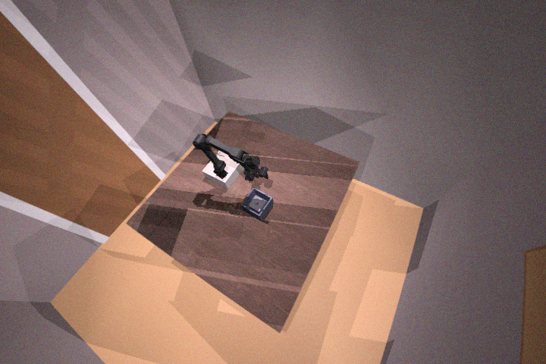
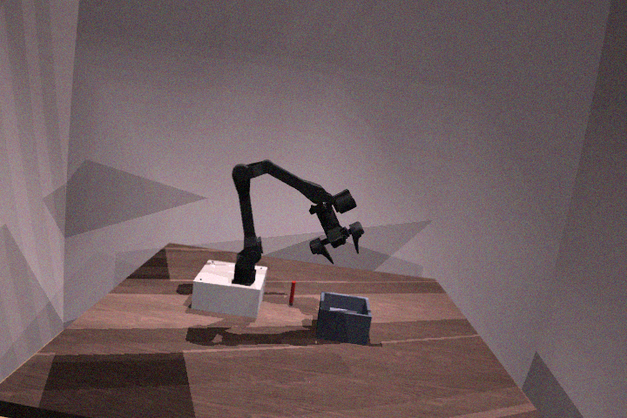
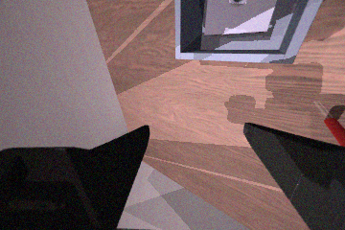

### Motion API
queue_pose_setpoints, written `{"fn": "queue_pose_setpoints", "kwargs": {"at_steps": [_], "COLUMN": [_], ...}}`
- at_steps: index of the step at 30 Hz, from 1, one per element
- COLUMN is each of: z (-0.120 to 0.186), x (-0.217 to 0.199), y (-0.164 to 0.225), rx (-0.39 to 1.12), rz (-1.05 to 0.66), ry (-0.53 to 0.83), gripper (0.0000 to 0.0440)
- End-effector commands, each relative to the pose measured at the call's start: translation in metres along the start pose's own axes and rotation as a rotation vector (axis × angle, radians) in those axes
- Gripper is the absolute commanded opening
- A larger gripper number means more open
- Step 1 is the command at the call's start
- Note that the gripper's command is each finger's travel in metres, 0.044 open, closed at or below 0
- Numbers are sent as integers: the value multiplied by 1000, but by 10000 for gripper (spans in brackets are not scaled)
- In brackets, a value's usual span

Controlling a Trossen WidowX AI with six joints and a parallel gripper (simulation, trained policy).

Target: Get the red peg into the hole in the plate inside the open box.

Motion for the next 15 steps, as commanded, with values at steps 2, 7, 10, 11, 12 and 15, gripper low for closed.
{"fn": "queue_pose_setpoints", "kwargs": {"at_steps": [2,7,10,11,12,15], "z": [9,12,14,14,14,13], "x": [-25,-57,-75,-80,-85,-99], "y": [30,51,60,63,65,70], "rx": [8,13,12,11,10,7], "rz": [59,107,137,147,157,185], "ry": [148,308,395,422,448,518], "gripper": [440,440,440,440,440,440]}}
Point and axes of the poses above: the point midway between the two fingers, 35 mm back from their tips, its own z axis back along the fingers, its own x axis across the jaws, y = z × x, the point moved 2 cm from there along z, back along the fingers, and after that the axes turned 15 degrees about z, right-handed, at the moved point
